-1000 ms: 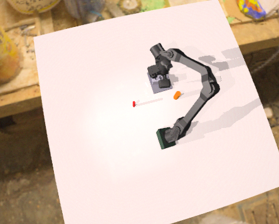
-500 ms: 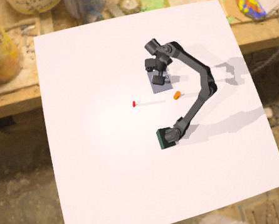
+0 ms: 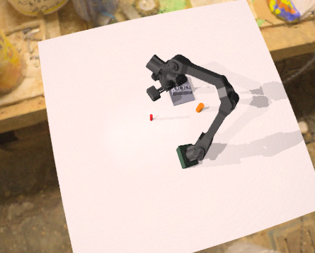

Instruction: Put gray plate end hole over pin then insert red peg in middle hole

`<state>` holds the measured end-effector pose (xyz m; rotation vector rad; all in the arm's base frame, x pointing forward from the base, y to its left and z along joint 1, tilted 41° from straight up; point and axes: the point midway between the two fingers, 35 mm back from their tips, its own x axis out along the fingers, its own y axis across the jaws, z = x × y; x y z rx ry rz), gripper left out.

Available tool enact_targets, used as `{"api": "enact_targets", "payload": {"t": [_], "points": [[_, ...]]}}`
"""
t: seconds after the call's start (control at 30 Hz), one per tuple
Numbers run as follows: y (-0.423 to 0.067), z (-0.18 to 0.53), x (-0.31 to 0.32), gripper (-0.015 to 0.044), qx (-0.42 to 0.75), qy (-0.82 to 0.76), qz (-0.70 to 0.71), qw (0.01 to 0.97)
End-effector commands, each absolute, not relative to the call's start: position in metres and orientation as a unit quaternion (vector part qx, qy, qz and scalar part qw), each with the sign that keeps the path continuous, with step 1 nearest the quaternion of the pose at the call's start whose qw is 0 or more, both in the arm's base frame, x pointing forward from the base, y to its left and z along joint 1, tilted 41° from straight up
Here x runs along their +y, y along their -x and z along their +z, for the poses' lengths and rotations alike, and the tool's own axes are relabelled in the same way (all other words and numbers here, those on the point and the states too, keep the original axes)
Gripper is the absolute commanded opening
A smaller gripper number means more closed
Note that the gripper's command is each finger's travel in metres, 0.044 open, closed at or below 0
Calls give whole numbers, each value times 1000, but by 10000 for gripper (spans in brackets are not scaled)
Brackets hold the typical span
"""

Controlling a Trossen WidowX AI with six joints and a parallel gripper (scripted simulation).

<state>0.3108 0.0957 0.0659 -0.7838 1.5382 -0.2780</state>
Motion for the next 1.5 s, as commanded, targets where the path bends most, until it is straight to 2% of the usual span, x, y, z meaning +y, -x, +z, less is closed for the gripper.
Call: {"api": "enact_targets", "payload": {"t": [0.0, 0.43, 0.9, 1.47], "points": [[-274, 31, 127, 440, 608, 127, -333, 710], [-233, -1, 156, 440, 433, -140, -541, 707], [-236, -1, 156, 440, 429, -145, -544, 706], [-237, -41, 124, 440, 428, -145, -544, 707]]}}
